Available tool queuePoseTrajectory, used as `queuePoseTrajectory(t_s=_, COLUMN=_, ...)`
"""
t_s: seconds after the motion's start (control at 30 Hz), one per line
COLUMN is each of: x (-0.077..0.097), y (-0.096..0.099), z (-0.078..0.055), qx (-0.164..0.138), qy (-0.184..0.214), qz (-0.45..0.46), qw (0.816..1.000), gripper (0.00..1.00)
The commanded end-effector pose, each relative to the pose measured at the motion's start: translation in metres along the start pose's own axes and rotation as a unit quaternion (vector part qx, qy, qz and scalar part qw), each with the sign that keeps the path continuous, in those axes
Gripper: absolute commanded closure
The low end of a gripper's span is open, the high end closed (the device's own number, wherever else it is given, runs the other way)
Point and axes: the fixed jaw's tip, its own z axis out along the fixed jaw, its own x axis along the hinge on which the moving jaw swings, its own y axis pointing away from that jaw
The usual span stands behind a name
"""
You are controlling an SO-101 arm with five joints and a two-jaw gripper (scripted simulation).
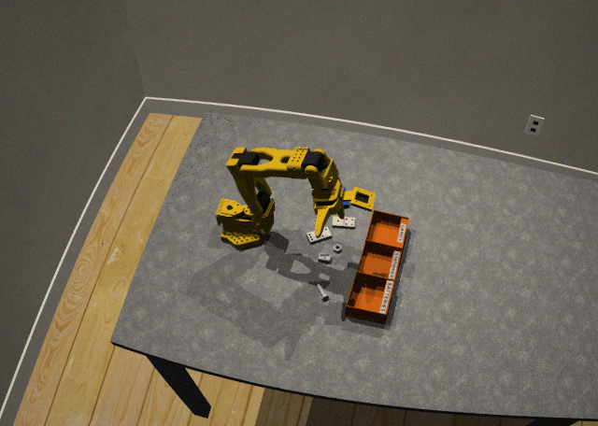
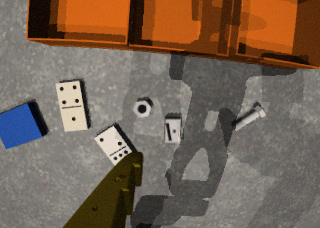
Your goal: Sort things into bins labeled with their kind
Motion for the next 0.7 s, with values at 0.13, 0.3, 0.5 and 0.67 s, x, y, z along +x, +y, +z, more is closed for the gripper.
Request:
queuePoseTrajectory(t_s=0.13, x=-0.037, y=-0.02, z=-0.003, qx=0.024, qy=-0.075, qz=0.003, qw=0.997, gripper=0.0)
queuePoseTrajectory(t_s=0.3, x=-0.043, y=-0.024, z=-0.003, qx=0.03, qy=-0.087, qz=0.004, qw=0.996, gripper=0.0)
queuePoseTrajectory(t_s=0.5, x=-0.043, y=-0.025, z=-0.003, qx=0.03, qy=-0.087, qz=0.004, qw=0.996, gripper=0.0)
queuePoseTrajectory(t_s=0.67, x=-0.043, y=-0.025, z=-0.003, qx=0.03, qy=-0.087, qz=0.004, qw=0.996, gripper=0.0)
